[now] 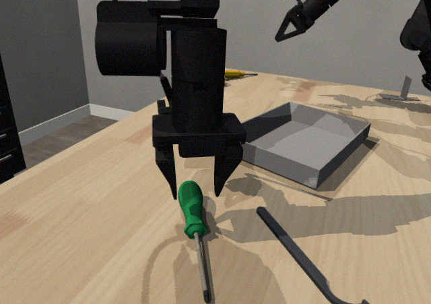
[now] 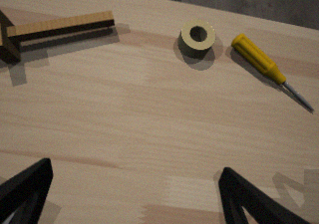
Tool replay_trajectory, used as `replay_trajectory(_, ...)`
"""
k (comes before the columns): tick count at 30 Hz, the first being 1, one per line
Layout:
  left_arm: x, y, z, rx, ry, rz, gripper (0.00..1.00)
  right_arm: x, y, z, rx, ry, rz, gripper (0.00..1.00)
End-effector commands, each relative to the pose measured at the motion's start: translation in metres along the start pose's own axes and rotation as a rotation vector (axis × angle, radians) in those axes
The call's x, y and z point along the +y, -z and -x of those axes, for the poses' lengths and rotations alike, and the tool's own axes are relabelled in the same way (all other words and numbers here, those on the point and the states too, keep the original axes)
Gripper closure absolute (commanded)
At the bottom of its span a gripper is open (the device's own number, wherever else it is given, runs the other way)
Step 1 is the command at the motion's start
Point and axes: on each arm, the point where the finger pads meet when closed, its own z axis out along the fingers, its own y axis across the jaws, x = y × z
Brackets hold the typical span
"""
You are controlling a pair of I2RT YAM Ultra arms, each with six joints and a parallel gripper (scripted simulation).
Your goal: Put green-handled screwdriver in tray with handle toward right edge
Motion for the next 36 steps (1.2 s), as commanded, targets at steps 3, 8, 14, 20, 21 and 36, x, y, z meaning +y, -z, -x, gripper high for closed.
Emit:
replay_trajectory(3,0.005,0.008,0.001,0.002,-0.008,0.012,0.46,0.001,0.001,0.008,-0.041,0.012,-0.005,0.0)
replay_trajectory(8,0.004,0.002,0.0,0.009,-0.009,0.003,0.46,-0.002,0.002,0.014,-0.052,0.007,-0.013,0.0)
replay_trajectory(14,0.008,-0.004,0.002,0.003,-0.013,0.015,0.46,-0.002,0.002,0.014,-0.052,0.007,-0.013,0.0)
replay_trajectory(20,0.008,-0.013,0.002,0.002,-0.006,0.015,0.46,-0.002,0.002,0.014,-0.052,0.007,-0.013,0.0)
replay_trajectory(21,0.008,-0.014,0.002,0.002,-0.006,0.015,0.46,-0.002,0.002,0.014,-0.052,0.007,-0.013,0.0)
replay_trajectory(36,0.004,-0.036,0.002,0.003,-0.004,0.004,0.5,-0.002,0.002,0.014,-0.052,0.007,-0.013,0.0)
